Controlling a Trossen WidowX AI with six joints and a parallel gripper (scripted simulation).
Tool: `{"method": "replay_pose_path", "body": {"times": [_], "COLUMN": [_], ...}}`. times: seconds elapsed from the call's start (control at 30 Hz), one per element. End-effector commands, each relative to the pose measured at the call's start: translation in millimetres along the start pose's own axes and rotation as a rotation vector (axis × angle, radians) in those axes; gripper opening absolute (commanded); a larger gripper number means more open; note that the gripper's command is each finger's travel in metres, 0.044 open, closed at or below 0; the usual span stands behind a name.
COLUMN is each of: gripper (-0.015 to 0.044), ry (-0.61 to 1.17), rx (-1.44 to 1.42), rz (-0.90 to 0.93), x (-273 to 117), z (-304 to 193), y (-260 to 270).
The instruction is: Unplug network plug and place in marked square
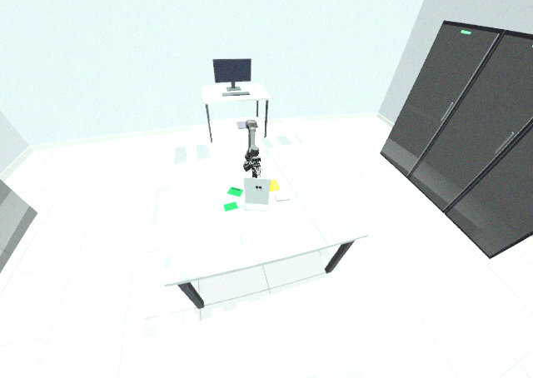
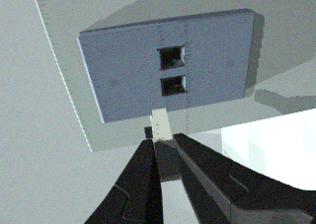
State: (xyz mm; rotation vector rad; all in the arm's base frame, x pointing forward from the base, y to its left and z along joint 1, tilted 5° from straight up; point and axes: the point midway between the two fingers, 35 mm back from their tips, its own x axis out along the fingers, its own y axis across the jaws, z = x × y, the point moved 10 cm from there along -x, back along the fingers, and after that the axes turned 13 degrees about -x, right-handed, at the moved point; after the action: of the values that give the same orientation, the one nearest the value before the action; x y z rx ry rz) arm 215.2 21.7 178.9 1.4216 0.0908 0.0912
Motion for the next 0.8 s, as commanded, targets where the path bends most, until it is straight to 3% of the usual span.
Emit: {"method": "replay_pose_path", "body": {"times": [0.0, 0.77], "gripper": [0.0, 0.0], "ry": [0.002, 0.012], "rx": [0.002, 0.002], "rz": [0.008, -0.006], "x": [-2.1, -17.9], "z": [1.1, 4.3], "y": [7.1, 34.4]}}
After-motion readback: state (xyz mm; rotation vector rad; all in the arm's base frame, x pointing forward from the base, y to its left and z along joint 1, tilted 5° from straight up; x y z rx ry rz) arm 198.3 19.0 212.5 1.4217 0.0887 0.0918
